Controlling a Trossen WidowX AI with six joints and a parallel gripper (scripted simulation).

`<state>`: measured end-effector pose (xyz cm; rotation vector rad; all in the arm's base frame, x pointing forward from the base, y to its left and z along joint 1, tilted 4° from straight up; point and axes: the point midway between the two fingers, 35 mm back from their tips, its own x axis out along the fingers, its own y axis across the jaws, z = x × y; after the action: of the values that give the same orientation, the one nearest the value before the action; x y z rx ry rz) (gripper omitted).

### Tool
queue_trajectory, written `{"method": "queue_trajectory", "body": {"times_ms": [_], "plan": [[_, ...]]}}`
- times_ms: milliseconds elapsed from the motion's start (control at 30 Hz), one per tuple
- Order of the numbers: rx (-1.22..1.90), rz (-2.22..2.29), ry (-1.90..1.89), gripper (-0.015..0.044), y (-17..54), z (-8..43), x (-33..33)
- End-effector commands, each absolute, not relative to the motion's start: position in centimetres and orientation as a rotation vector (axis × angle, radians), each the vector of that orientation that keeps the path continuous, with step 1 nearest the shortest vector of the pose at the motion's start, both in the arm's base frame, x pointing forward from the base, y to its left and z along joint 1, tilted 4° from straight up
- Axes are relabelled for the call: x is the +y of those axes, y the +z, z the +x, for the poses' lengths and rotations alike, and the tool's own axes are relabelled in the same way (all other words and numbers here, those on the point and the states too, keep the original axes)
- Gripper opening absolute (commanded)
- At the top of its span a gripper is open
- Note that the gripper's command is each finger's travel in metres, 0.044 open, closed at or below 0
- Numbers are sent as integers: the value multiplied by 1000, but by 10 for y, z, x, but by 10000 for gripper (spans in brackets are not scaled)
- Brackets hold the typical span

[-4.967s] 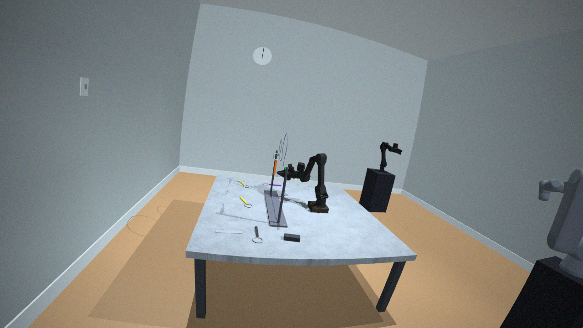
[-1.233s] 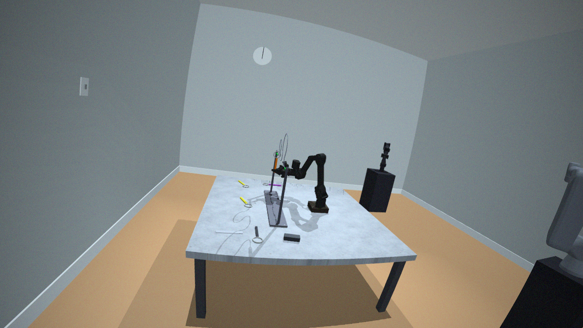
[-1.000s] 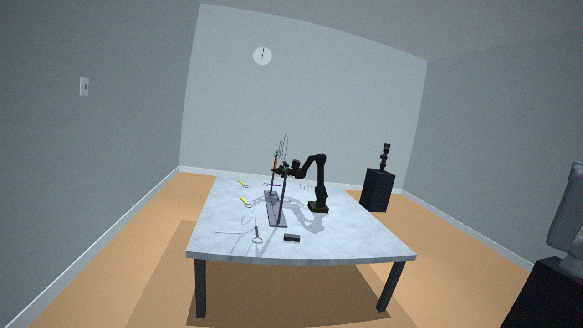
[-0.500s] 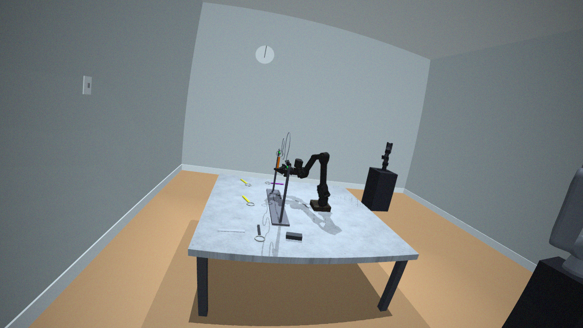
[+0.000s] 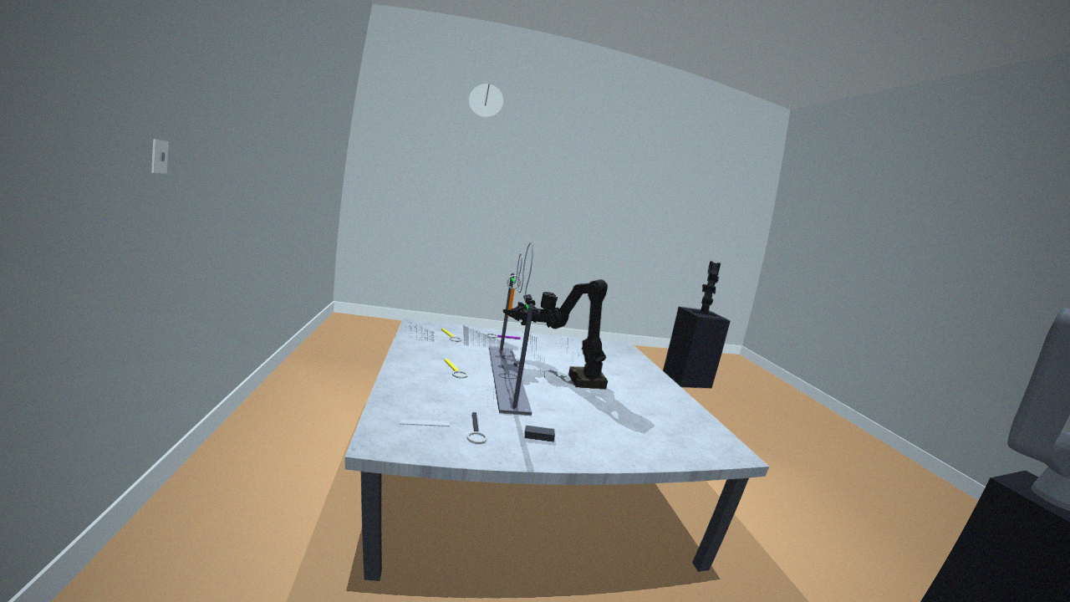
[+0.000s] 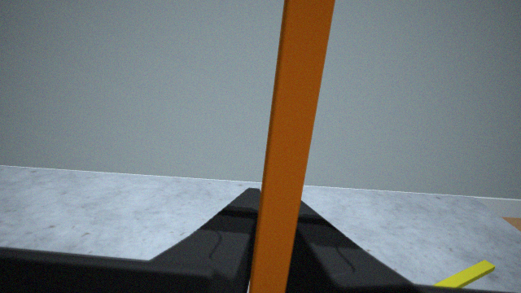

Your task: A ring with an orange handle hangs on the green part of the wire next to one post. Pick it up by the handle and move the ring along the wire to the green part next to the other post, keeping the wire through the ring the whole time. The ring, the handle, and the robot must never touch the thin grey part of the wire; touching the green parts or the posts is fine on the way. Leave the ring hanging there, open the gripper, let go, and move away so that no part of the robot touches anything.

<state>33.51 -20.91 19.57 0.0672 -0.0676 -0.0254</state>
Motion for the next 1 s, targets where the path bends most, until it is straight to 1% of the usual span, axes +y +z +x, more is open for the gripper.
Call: {"method": "queue_trajectory", "body": {"times_ms": [0,367,767,967], "plan": [[-68,96,-26,-150,196,335,-201],[-70,215,-22,-150,199,335,-176],[-74,453,-13,-150,212,336,-136],[-28,534,5,-150,220,330,-124]]}}
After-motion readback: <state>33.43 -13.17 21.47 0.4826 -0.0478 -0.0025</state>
